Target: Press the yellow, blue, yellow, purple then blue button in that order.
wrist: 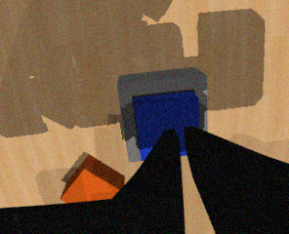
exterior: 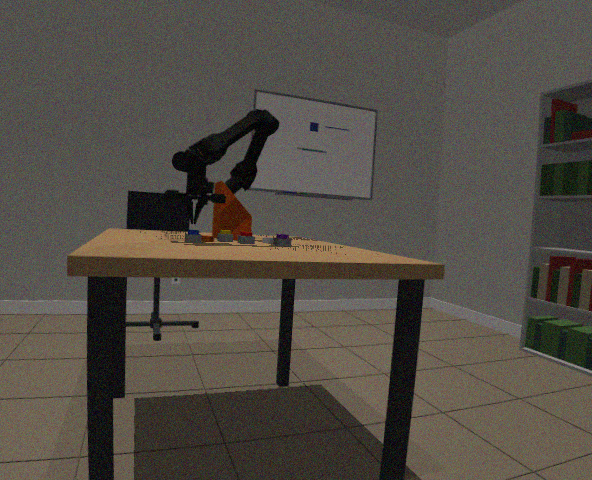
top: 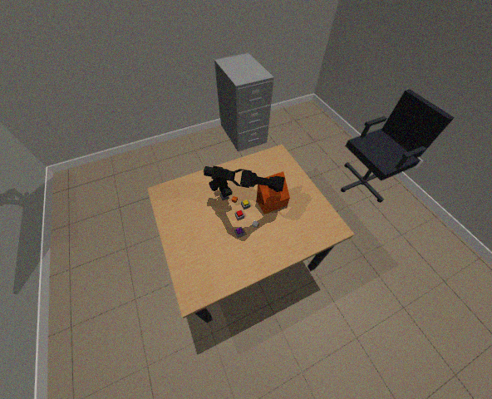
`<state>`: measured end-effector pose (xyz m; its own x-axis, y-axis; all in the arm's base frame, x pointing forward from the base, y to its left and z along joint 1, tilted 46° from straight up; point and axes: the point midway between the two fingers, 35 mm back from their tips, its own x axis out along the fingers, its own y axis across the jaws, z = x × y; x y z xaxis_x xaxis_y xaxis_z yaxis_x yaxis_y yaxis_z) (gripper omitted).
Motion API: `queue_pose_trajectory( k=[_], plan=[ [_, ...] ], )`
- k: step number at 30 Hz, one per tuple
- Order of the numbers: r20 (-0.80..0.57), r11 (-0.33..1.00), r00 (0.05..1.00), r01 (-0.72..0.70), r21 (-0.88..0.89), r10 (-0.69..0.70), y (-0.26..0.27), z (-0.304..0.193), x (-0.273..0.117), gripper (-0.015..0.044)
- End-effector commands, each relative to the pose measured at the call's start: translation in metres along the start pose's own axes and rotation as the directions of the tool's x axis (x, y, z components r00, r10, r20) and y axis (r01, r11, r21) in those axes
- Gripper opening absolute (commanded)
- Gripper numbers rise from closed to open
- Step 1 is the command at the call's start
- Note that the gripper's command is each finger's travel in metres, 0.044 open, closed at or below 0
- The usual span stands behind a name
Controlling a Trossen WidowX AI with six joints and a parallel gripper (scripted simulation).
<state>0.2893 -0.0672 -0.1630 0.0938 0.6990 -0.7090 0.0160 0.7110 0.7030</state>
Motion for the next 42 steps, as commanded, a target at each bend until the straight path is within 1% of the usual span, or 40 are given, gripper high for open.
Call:
queue_pose_trajectory(
  k=[1,12,35,39,42],
  plan=[
    [-0.010,1.000,1.000,-0.013,0.013,0.013,0.002,-0.005,0.011,0.0020],
    [-0.010,1.000,1.000,-0.015,0.013,0.015,0.003,-0.006,0.028,0.0020],
    [-0.010,1.000,1.000,-0.015,0.013,0.015,0.003,-0.006,0.029,0.0020],
    [-0.010,1.000,1.000,-0.012,0.011,0.012,0.001,-0.005,-0.004,0.0020],
    [-0.010,1.000,1.000,-0.013,0.013,0.013,0.002,-0.005,-0.006,0.0020]
  ],
)
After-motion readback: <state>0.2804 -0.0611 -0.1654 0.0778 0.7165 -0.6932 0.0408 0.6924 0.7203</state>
